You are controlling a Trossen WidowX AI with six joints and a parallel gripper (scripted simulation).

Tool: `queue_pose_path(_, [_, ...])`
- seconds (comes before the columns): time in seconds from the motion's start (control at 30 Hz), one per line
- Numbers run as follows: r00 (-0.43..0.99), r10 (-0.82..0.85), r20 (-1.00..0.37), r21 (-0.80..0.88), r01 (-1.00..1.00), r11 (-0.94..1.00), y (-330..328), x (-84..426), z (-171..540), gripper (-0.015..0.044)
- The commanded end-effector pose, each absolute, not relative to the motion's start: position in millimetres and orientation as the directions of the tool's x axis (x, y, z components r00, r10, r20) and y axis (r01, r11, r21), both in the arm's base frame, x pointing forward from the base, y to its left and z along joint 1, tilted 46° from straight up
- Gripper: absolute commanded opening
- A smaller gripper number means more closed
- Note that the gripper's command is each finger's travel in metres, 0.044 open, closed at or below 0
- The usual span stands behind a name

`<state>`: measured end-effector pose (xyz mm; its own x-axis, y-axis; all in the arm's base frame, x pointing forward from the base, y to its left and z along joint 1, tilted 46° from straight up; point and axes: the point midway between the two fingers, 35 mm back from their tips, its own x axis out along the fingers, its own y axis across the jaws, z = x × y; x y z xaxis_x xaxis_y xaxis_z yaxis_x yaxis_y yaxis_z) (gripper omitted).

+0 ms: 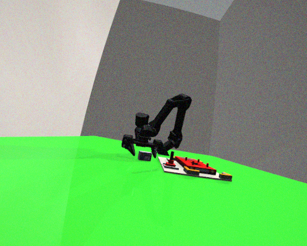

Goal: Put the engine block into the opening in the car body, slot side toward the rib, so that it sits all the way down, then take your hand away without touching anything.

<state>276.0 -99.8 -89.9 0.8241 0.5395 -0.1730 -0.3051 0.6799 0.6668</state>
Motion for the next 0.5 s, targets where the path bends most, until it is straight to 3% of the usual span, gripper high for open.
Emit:
queue_pose_path(0.0, [0.825,0.537,-0.175,0.659,-0.307,0.687,-107.0,273.4,-87.2,0.0440])
queue_pose_path(0.47, [0.824,0.538,-0.179,0.661,-0.304,0.686,-131.2,247.0,-72.6,0.0440])
